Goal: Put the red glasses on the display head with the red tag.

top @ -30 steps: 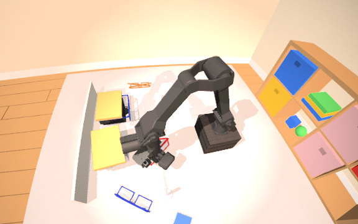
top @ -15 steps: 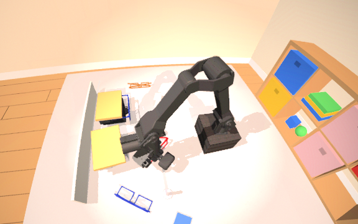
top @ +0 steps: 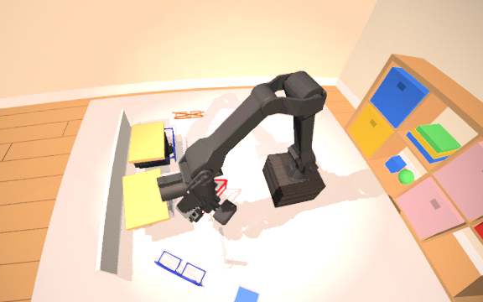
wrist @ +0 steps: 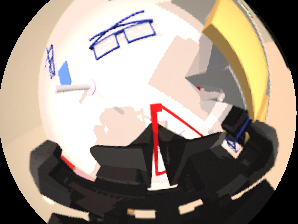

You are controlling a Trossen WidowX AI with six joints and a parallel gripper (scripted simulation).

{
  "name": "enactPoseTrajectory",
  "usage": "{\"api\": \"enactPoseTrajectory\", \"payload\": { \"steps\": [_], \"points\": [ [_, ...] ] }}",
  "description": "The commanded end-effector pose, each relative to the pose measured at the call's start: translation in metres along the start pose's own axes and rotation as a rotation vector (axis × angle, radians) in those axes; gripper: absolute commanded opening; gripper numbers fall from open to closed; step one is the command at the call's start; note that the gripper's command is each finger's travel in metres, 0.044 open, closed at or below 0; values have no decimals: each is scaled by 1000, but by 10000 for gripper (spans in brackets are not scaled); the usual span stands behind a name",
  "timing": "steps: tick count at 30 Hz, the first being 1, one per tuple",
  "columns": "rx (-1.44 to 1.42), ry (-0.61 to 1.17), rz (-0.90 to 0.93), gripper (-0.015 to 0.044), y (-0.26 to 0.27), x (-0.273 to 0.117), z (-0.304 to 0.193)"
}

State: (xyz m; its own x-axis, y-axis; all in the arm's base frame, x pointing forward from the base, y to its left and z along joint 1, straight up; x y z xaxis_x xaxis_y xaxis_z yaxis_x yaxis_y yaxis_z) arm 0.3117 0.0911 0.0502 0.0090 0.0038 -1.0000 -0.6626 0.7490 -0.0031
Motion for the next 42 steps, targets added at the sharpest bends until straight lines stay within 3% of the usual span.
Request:
{"api": "enactPoseTrajectory", "payload": {
  "steps": [1, 6, 15, 42],
  "points": [
    [0, -10, -9, 0, -1, -30, 2],
    [0, -10, -11, 0, -1, -61, 2],
    [0, -12, -10, 0, 8, -65, 16],
    [0, -19, 4, 0, 166, -68, 102]
  ]
}}
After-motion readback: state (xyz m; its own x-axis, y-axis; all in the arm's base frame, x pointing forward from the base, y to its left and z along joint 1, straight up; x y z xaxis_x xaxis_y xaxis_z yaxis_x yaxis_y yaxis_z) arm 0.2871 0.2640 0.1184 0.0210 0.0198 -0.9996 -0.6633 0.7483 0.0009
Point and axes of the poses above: the point midway between the two fingers, 35 mm back from their tips, its own x axis out along the fingers, its own y axis across the jaws, z = x × y, the point moved 6 cm from there along -x, back along the fingers, and after that the axes turned 8 degrees about x, right-handed, at the moved point
